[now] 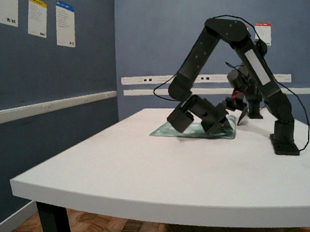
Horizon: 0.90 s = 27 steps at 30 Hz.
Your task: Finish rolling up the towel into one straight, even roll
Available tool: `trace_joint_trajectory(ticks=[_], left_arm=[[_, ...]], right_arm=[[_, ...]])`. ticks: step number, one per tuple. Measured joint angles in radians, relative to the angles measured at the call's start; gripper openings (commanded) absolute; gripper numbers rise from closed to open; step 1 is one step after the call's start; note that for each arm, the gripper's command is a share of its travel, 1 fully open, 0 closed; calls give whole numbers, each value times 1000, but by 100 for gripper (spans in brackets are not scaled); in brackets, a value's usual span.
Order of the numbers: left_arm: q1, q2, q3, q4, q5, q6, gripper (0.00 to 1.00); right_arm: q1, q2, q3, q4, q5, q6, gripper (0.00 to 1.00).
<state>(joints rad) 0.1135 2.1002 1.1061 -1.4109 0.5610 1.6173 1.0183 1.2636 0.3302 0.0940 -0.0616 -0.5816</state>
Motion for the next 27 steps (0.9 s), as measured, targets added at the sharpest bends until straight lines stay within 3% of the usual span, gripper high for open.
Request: trace_joint_trajectory(ticks=[5, 27], left_arm=[[0, 0, 0, 0, 0, 0, 17], [0, 0, 0, 0, 0, 0, 17]], right_arm=[[0, 1, 0, 4, 0, 0, 51], [0, 1, 0, 7, 0, 0, 33]])
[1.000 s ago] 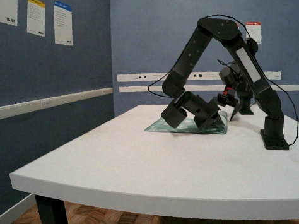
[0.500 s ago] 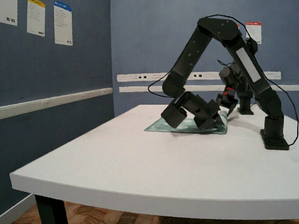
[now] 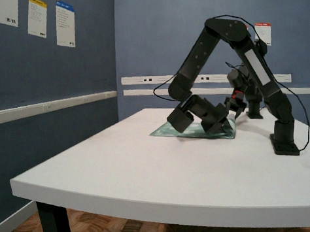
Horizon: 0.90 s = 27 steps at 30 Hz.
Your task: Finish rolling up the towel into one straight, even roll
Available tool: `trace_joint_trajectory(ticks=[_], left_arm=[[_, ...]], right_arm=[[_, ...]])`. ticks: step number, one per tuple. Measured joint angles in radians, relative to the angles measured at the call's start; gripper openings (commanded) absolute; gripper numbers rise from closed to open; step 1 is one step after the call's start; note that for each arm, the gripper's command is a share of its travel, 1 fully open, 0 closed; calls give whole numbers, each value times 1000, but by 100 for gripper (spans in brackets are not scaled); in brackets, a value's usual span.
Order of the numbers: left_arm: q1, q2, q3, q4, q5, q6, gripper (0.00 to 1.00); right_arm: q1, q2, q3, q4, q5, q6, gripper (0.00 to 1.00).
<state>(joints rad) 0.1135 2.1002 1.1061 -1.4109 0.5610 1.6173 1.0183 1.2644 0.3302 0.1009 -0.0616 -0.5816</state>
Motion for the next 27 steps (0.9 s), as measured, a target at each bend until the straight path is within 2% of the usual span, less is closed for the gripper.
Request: trace_joint_trajectory(ticks=[24, 27], left_arm=[[0, 0, 0, 0, 0, 0, 17], [0, 0, 0, -4, 0, 0, 31]], right_arm=[[0, 0, 0, 2, 0, 0, 26], [0, 0, 0, 2, 0, 0, 26]])
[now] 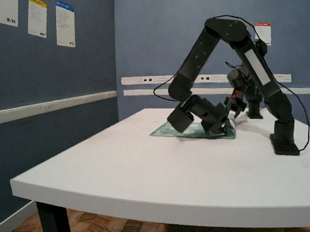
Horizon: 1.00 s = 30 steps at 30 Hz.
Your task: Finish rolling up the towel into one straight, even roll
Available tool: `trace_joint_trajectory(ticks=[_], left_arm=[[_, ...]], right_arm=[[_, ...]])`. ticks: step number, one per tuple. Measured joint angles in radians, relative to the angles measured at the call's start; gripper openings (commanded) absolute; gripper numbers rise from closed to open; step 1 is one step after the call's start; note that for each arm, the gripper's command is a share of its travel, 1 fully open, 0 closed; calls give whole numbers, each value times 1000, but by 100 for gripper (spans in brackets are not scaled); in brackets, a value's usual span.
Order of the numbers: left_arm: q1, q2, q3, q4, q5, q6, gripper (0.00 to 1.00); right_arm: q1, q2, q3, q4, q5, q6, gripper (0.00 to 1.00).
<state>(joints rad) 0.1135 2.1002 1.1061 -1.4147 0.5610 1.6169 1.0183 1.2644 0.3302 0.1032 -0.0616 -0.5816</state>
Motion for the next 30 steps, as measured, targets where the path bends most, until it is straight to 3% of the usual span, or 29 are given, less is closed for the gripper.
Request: trace_joint_trajectory(ticks=[6, 8, 14, 21, 30], left_arm=[[0, 0, 0, -51, 0, 0, 58], [0, -1, 0, -67, 0, 0, 58], [0, -10, 0, -102, 1, 0, 85], [2, -12, 40, -95, -14, 0, 85], [65, -12, 154, -129, -50, 18, 85]], right_arm=[[0, 0, 0, 0, 0, 0, 26], [0, 0, 0, 0, 0, 0, 26], [0, 0, 0, 0, 0, 0, 26], [-1, 0, 0, 0, -5, 2, 26], [-57, 19, 39, -50, -84, 17, 26]])
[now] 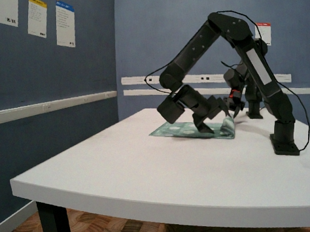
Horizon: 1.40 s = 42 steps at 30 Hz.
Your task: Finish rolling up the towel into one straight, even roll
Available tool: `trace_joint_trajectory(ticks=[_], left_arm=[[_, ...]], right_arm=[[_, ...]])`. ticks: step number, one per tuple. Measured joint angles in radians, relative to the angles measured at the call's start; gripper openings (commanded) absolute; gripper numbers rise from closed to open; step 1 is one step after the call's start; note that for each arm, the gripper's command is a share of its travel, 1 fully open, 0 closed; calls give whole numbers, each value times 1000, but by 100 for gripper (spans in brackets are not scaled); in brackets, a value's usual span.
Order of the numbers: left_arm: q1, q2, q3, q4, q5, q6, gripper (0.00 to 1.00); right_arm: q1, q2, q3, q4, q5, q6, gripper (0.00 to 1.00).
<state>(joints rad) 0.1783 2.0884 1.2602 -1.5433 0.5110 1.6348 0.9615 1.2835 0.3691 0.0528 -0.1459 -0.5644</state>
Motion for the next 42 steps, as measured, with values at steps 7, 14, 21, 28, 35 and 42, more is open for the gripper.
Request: trace_joint_trajectory(ticks=[7, 14, 21, 28, 35, 42], left_arm=[[44, -57, 31, -11, -18, 0, 86], [43, -63, 31, -15, -18, 27, 88], [44, -239, -107, 76, -5, 84, 91], [44, -608, -371, 254, 57, 131, 93], [44, -864, -561, 419, 117, 147, 96], [48, -1115, -715, 539, 173, 146, 98]], right_arm=[[-91, 48, 83, -100, -132, 19, 26], [-174, 121, 169, -210, -279, 31, 26], [-254, 232, 271, -338, -432, 31, 26], [-323, 362, 381, -481, -579, 11, 26], [-355, 456, 458, -605, -678, -27, 26], [-383, 548, 529, -722, -752, -77, 26]])
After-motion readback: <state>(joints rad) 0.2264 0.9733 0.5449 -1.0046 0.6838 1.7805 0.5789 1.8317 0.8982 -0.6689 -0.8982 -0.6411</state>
